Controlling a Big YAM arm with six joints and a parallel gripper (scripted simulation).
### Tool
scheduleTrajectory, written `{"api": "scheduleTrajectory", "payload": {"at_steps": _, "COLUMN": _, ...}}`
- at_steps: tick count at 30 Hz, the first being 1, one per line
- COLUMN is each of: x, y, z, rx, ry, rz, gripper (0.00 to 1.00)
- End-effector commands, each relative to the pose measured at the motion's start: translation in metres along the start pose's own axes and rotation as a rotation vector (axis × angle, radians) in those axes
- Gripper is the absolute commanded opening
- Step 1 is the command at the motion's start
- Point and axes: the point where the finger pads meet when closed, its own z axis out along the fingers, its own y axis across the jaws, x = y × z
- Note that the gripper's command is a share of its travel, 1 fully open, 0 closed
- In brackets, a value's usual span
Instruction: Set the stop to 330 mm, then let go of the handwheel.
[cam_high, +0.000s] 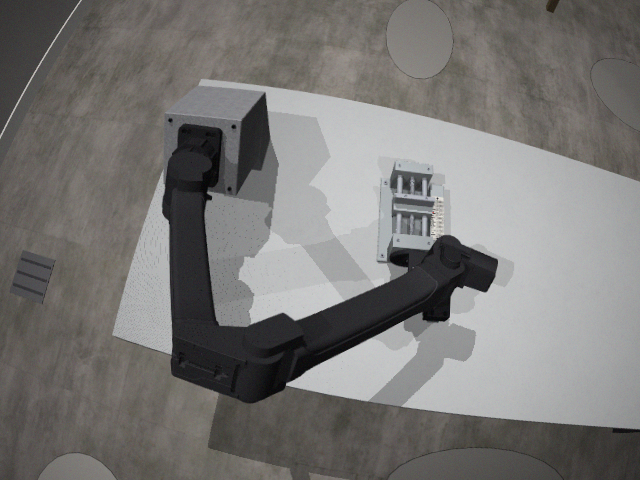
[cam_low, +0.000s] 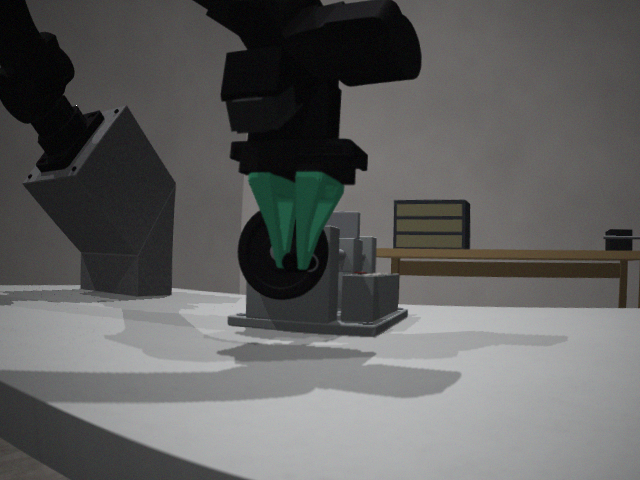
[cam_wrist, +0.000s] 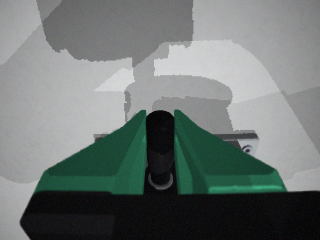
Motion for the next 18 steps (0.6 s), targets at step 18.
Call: {"api": "scheduleTrajectory", "payload": {"at_steps": 18, "x": -0.006, "y": 0.027, "z": -0.050, "rx": -0.092, "ry": -0.001, "rz": 0.037, "gripper": 0.06}}
